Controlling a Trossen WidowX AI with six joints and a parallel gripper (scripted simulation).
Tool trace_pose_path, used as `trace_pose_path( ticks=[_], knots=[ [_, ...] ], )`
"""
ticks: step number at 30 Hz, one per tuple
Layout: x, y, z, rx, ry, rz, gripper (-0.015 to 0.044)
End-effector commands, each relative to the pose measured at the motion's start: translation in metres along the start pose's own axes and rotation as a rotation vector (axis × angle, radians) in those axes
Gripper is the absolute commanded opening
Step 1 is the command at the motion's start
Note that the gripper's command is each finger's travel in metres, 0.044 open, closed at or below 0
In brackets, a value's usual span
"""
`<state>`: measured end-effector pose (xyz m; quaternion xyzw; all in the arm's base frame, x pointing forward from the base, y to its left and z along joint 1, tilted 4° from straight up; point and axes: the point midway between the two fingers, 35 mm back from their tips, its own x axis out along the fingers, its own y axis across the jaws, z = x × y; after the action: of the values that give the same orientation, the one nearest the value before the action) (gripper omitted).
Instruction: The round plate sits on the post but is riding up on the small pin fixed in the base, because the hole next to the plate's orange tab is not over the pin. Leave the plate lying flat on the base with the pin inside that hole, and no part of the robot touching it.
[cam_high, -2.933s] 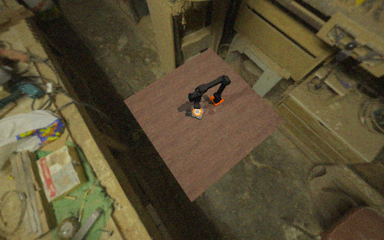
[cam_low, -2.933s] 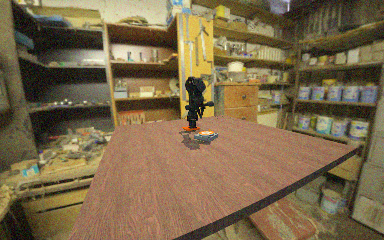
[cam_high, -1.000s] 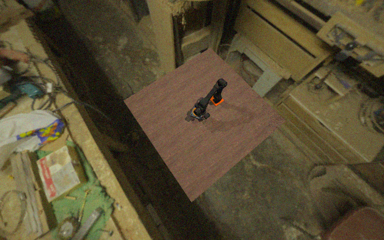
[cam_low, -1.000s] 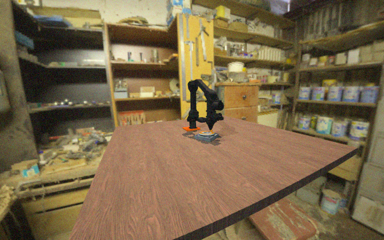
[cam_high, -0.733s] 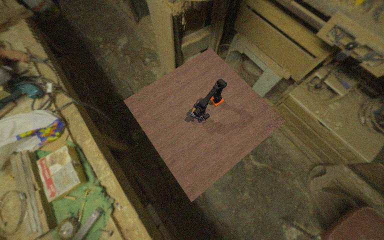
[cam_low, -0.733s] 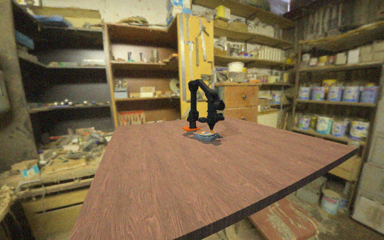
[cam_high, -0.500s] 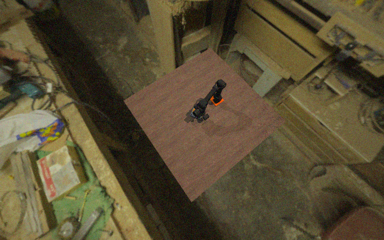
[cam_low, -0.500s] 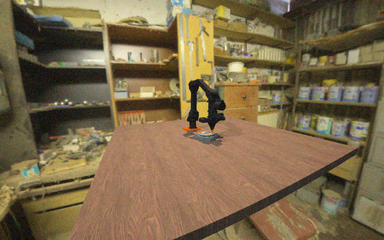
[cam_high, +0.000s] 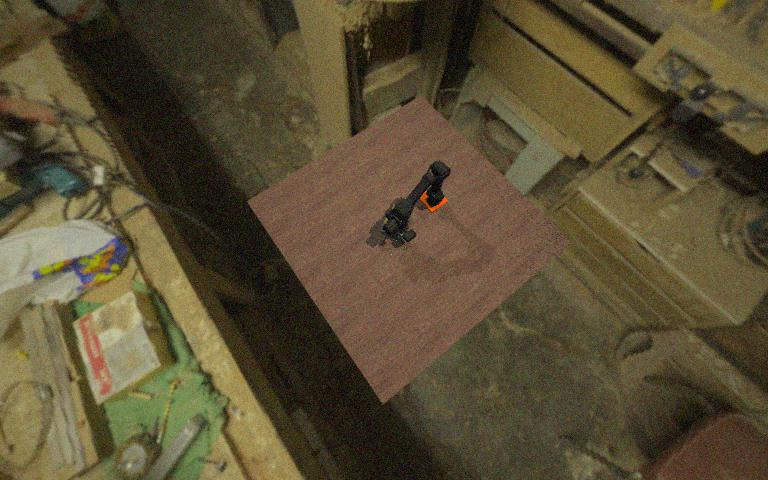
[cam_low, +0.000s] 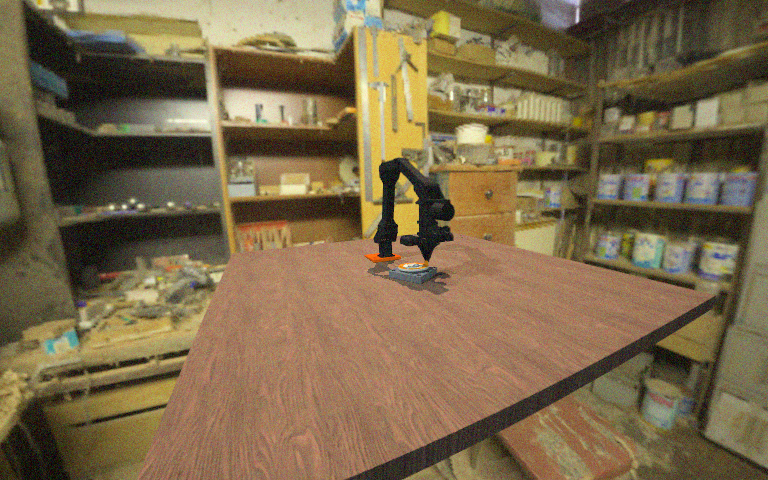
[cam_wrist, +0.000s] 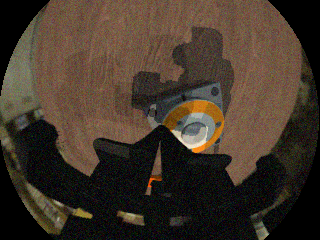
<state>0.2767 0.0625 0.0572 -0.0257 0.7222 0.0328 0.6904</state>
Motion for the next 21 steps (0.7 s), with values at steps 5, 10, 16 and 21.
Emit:
trace_pose_path(
  ticks=[5,10,16,21],
  knots=[
    [-0.002,-0.003,0.012,-0.002,-0.007,-0.005,0.0],
    [-0.002,-0.006,0.017,-0.002,-0.007,-0.005,0.0],
    [-0.003,-0.009,0.022,-0.002,-0.008,-0.005,0.0],
    [-0.003,-0.011,0.025,-0.002,-0.008,-0.005,0.0]
  ],
)
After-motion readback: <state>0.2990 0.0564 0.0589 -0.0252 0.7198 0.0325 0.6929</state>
